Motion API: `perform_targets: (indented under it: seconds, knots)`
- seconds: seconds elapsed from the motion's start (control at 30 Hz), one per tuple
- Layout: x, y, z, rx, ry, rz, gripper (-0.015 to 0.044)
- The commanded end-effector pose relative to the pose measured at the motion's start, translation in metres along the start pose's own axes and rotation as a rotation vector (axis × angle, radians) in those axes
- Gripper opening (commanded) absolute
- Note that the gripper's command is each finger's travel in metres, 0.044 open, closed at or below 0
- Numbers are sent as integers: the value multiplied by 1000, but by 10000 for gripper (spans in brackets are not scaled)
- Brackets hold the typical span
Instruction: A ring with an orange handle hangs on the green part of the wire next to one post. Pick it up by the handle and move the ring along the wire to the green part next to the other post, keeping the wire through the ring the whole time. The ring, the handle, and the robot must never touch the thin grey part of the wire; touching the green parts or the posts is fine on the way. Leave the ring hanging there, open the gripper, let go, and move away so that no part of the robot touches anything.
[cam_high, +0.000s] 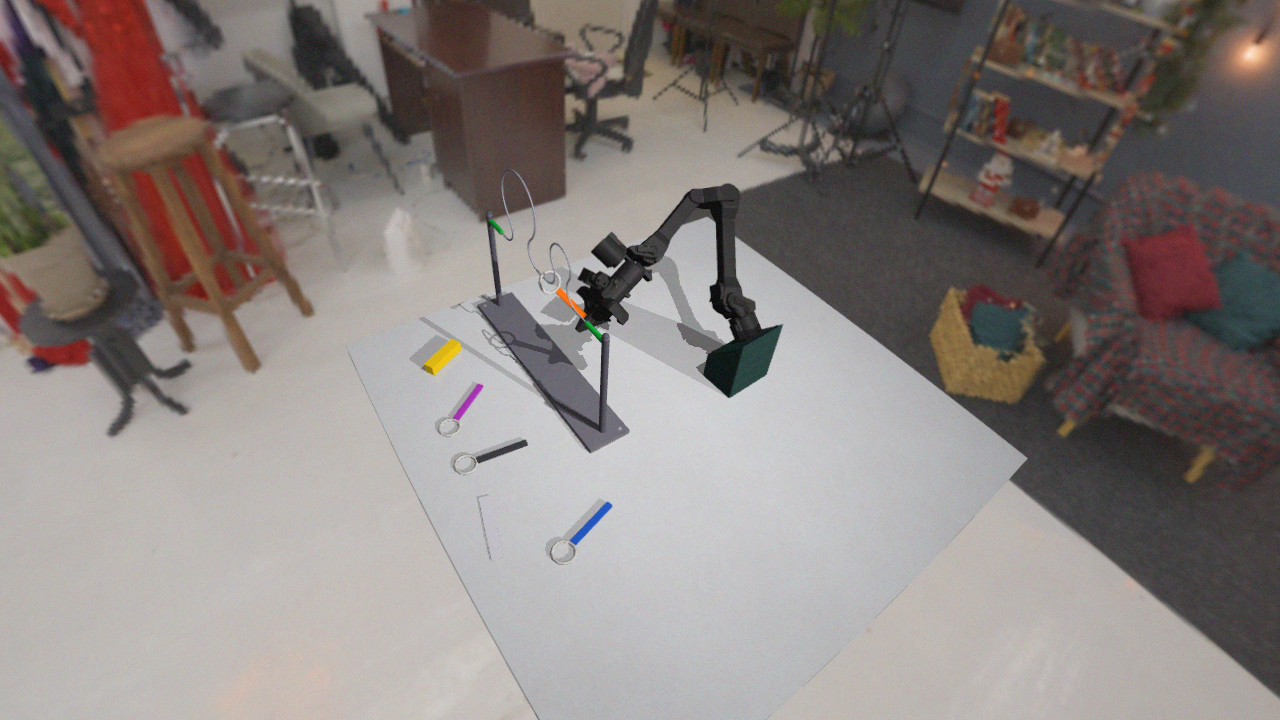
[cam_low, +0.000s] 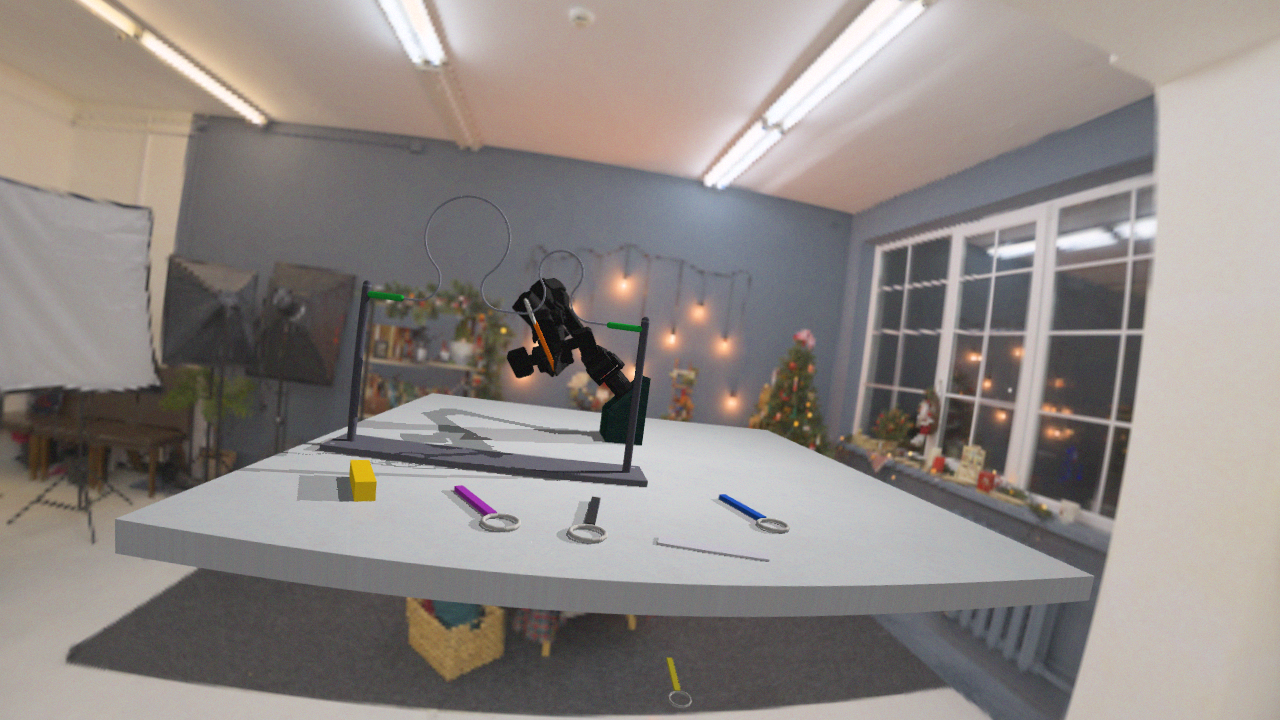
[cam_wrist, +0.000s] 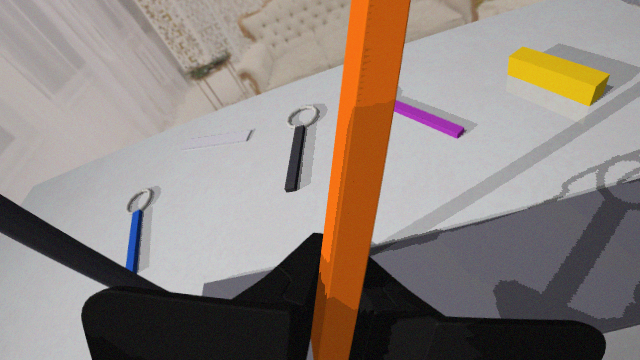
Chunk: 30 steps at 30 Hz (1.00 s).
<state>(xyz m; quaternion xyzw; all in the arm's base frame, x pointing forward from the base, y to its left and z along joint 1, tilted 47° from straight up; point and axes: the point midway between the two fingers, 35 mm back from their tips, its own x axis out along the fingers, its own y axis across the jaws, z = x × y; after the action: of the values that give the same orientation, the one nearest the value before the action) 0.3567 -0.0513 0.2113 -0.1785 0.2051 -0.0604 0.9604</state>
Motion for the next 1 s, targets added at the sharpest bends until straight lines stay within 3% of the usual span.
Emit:
perform_targets:
  seconds: [0.0, 0.97]
  knots:
    - [-2, 16, -2, 86, 15, 55, -150]
    - [-38, 110, 41, 714, 95, 409, -150]
